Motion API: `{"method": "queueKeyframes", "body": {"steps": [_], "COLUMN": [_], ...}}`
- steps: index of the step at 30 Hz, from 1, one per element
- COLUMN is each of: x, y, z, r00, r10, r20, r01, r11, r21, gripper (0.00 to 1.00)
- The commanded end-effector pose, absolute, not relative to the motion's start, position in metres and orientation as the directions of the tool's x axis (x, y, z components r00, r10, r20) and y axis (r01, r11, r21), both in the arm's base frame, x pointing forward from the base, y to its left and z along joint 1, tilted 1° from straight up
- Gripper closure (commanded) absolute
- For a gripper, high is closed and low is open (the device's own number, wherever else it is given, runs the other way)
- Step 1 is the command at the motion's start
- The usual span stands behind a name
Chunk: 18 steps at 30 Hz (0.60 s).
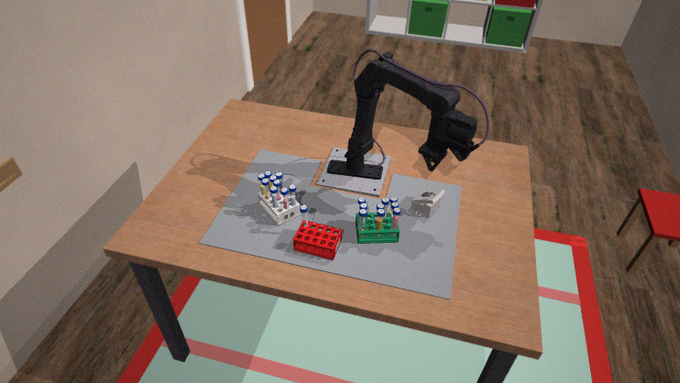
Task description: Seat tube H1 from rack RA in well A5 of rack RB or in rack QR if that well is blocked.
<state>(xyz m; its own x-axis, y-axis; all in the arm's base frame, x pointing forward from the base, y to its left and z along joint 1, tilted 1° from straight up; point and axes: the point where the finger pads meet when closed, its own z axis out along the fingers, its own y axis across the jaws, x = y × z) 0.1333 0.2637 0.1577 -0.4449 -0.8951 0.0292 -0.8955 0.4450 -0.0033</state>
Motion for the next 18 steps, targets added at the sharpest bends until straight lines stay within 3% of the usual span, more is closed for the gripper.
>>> {"method": "queueKeyframes", "body": {"steps": [1,18], "x": [0.1364,0.1398], "y": [0.275,0.2733], "z": [0.1645,0.1645], "r00": [-0.466,-0.474], "r10": [-0.885,-0.88], "r20": [-0.014,-0.014], "r01": [-0.885,-0.88], "r11": [0.466,0.474], "r21": [-0.006,-0.006], "gripper": [1.0,1.0]}}
